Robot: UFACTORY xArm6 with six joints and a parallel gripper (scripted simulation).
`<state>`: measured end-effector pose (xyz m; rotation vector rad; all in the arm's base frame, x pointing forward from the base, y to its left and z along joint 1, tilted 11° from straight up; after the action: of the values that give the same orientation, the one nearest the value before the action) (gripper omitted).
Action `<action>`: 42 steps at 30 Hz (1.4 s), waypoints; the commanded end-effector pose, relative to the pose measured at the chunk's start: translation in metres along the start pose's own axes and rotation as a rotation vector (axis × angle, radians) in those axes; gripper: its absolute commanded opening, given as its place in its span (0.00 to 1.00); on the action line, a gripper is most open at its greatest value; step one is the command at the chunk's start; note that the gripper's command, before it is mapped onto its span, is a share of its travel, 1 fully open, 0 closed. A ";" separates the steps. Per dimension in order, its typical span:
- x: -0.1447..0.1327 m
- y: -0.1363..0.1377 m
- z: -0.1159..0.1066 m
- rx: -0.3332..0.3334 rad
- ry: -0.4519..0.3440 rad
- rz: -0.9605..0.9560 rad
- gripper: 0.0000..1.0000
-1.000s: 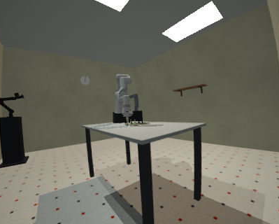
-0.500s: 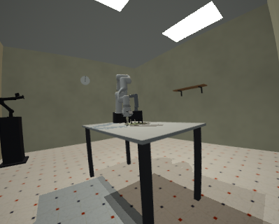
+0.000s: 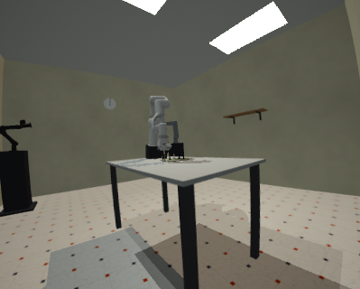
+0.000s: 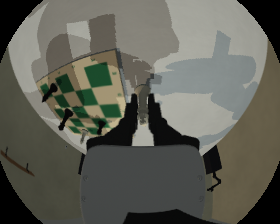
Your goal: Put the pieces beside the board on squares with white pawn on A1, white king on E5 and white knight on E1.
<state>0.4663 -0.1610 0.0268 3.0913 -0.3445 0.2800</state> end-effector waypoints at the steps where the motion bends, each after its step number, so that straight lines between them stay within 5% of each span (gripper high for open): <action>1: 0.001 0.000 -0.001 0.000 0.004 0.000 0.00; 26: 0.001 0.000 -0.005 0.000 0.004 0.000 0.00; 42: 0.001 0.000 -0.090 0.000 0.004 0.000 0.00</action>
<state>0.4561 -0.1590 0.0889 3.0908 -0.3445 0.2824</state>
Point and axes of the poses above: the point where the finger pads meet when closed, its own z axis out along the fingers, its own y axis across the jaws, x = y × z, the point moved 4 cm from there along -z, back along the fingers, and after that the axes turned 6 degrees about z, right-handed, at the moved point
